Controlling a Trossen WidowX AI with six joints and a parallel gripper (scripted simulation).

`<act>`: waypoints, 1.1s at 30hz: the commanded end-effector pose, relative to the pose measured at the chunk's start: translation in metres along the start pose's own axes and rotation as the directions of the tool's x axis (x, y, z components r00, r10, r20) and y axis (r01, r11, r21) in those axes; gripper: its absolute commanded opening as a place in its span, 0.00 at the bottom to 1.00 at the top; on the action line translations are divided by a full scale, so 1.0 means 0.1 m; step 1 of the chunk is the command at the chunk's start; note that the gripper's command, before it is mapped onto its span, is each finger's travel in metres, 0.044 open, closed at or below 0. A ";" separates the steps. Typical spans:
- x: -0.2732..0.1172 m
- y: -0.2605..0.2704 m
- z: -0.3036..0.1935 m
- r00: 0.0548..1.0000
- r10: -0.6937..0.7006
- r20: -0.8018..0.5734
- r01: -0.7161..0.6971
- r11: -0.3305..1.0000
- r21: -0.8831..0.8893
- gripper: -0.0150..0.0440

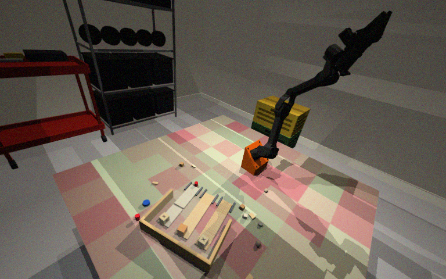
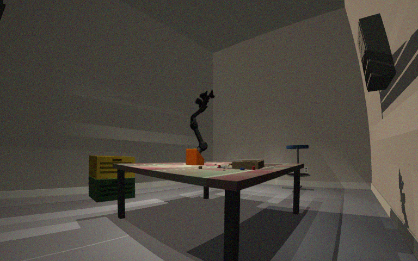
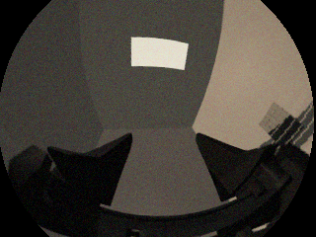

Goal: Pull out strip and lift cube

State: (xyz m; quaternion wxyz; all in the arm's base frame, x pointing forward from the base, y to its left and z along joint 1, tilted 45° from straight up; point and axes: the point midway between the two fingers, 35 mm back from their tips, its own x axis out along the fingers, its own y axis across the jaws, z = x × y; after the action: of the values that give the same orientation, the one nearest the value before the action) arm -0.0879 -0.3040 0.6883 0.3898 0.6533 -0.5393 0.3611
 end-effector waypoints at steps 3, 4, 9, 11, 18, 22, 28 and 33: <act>-0.03 0.01 -0.28 0.999 0.014 -0.050 -0.016 0.999 -0.050 0.93; -0.05 0.00 -0.46 0.996 0.021 -0.084 -0.028 0.996 -0.082 0.93; -0.18 -0.10 -1.14 0.976 0.029 -0.216 -0.074 0.976 -0.203 0.93; -0.23 -0.20 -1.39 0.965 0.017 -0.260 -0.081 0.968 -0.239 0.93; -0.53 -0.78 -2.28 0.907 -0.079 -0.414 -0.093 0.921 -0.379 0.93; -0.77 -1.18 -2.71 0.848 -0.141 -0.511 -0.139 0.871 -0.471 0.93; -1.16 -1.90 -3.15 0.742 -0.265 -0.616 -0.201 0.788 -0.582 0.93; -1.50 -2.59 -3.28 0.648 -0.408 -0.643 -0.235 0.696 -0.679 0.93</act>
State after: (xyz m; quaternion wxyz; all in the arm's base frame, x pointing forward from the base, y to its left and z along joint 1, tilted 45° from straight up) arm 0.0800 0.0590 0.6921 0.7700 0.3096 -0.4264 0.3597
